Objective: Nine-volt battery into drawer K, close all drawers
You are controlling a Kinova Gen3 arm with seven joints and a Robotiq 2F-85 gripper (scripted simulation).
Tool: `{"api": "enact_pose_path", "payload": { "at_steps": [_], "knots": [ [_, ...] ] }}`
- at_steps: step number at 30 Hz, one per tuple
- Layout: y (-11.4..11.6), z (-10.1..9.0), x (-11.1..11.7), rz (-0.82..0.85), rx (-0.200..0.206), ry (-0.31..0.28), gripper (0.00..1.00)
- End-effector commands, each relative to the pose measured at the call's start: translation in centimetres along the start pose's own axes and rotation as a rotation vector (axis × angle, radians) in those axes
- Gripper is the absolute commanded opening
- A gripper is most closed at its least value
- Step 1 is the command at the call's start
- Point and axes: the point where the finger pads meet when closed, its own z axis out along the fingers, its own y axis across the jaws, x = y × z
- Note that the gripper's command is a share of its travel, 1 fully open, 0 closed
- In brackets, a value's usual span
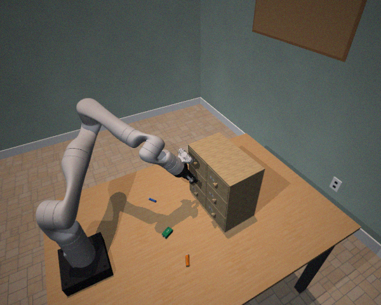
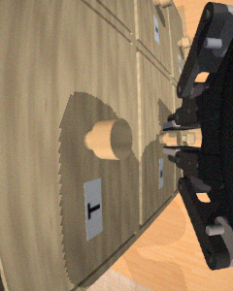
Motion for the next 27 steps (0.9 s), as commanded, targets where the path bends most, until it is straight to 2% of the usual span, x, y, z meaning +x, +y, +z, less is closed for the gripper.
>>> {"api": "enact_pose_path", "payload": {
  "at_steps": [1,27],
  "knots": [
    [-0.01,-0.03,0.07,0.000,0.000,0.001,0.13],
    [-0.01,-0.39,-0.44,0.000,0.000,0.001,0.13]
  ]
}}
